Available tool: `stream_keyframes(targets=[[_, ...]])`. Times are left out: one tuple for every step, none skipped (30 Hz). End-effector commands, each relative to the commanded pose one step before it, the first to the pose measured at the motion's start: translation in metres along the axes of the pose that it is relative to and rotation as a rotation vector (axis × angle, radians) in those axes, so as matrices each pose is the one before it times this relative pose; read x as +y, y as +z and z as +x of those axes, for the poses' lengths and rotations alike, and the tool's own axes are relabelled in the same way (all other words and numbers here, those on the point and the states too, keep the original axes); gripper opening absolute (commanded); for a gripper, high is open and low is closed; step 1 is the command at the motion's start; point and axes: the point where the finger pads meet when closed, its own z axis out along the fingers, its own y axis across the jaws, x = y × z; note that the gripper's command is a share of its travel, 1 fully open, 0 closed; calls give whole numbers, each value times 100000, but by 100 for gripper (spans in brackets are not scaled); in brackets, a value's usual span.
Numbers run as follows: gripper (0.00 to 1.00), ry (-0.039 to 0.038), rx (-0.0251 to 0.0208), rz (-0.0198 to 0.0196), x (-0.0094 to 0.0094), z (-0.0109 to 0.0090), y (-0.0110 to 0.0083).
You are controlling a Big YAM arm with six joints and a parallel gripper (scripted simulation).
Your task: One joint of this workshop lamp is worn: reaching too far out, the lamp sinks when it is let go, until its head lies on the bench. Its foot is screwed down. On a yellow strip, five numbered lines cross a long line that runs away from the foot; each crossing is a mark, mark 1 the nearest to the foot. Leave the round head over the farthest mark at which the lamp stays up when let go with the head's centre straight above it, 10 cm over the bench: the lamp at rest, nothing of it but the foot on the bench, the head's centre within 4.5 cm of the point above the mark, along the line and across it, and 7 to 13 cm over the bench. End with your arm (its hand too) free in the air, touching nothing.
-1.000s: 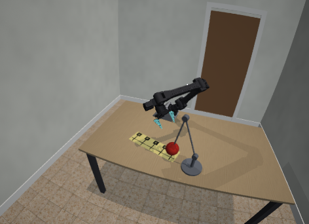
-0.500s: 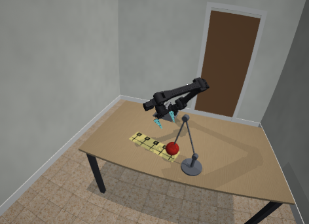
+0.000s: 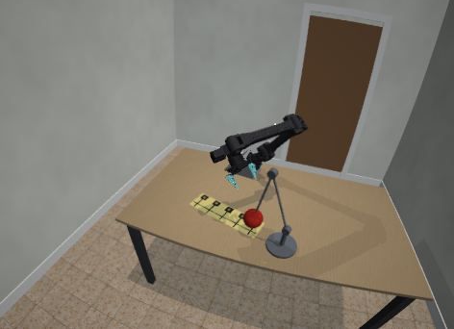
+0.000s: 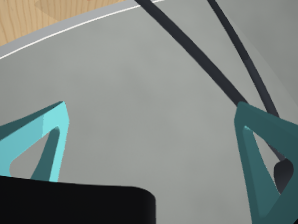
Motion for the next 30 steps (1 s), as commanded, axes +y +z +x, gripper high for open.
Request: stream_keyframes(targets=[[100, 233, 354, -381, -801, 1127, -579], [100, 260, -20, -57, 53, -78, 33], [100, 260, -20, -57, 53, -78, 33], [100, 260, -20, -57, 53, -78, 33], [100, 260, -20, -57, 53, -78, 33], [100, 260, -20, -57, 54, -78, 33], [100, 260, -20, -57, 54, -77, 33], [100, 260, -20, -57, 54, -77, 33], [100, 260, -20, -57, 54, -77, 33], [100, 260, -20, -57, 54, -77, 34], [100, 260, -20, -57, 54, -77, 34], [100, 260, -20, -57, 55, -77, 34], [100, 0, 0, 0, 0, 0, 0], [100, 0, 0, 0, 0, 0, 0], [100, 0, 0, 0, -2, 3, -2], [100, 0, 0, 0, -2, 3, -2], [100, 0, 0, 0, -2, 3, -2], [100, 0, 0, 0, -2, 3, -2], [100, 0, 0, 0, -2, 3, -2], [100, 0, 0, 0, -2, 3, -2], [100, 0, 0, 0, -2, 3, -2], [100, 0, 0, 0, -2, 3, -2], [100, 0, 0, 0, -2, 3, -2], [100, 0, 0, 0, -2, 3, -2], [100, 0, 0, 0, -2, 3, -2], [100, 0, 0, 0, -2, 3, -2], [100, 0, 0, 0, -2, 3, -2], [100, 0, 0, 0, -2, 3, -2], [100, 0, 0, 0, -2, 3, -2], [100, 0, 0, 0, 0, 0, 0]])
